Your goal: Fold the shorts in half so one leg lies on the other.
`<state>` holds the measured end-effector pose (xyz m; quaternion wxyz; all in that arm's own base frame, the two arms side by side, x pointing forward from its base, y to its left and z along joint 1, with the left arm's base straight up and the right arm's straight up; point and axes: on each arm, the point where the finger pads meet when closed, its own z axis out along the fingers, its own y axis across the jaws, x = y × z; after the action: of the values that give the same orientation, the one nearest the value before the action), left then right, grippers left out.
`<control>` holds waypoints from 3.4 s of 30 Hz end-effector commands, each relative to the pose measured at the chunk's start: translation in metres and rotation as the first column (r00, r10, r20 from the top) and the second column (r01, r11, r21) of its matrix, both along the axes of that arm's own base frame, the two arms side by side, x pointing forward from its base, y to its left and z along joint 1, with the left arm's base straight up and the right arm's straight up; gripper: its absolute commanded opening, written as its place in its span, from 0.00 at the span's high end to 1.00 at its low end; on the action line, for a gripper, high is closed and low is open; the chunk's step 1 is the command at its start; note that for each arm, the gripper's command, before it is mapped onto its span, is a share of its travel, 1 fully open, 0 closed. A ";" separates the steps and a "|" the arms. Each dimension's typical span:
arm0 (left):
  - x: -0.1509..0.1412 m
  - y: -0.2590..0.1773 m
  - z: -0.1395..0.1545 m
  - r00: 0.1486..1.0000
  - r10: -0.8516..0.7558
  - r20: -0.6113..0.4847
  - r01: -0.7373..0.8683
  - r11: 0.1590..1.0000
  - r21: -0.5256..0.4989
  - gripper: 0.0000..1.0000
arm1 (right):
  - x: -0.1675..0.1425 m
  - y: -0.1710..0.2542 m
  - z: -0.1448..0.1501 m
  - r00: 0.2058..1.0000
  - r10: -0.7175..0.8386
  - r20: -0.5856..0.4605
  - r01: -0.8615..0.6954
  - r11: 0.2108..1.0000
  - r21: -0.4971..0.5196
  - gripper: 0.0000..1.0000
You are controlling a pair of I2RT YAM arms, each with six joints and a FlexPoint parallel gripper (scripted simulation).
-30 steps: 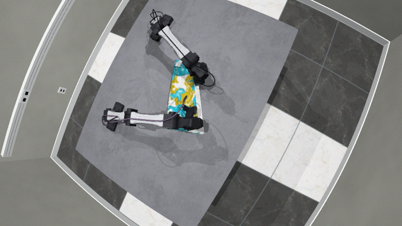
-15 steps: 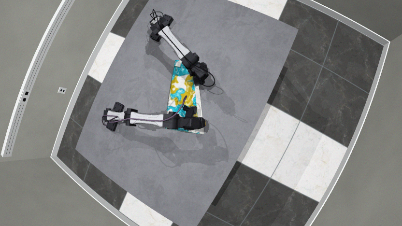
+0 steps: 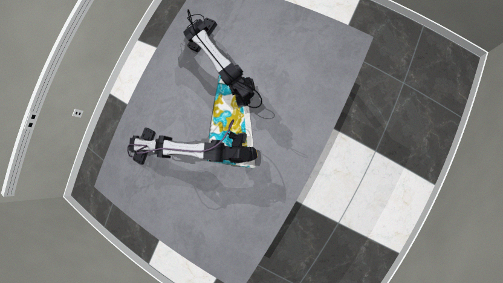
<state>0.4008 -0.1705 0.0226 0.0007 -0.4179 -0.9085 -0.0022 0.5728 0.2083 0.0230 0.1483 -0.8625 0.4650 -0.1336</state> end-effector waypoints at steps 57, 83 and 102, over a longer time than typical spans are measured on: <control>-0.047 -0.022 0.060 1.000 0.016 -0.010 -0.016 1.000 0.006 0.45 | -0.063 -0.027 0.089 1.000 0.004 0.018 -0.004 1.000 0.016 0.45; 0.018 0.012 0.145 0.871 0.298 0.390 -0.191 0.938 -0.288 0.45 | -0.059 -0.077 0.205 0.811 -0.566 0.151 0.450 0.766 0.459 0.45; 0.035 0.078 0.249 0.543 0.567 0.619 -0.206 0.805 -0.556 0.45 | -0.098 -0.140 0.301 0.491 -0.868 -0.072 0.486 0.204 0.850 0.45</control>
<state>0.4305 -0.1029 0.2446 -0.4151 -0.1793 -0.8918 0.0148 0.4800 0.0781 0.2965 0.4713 -0.4115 0.7633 -0.1610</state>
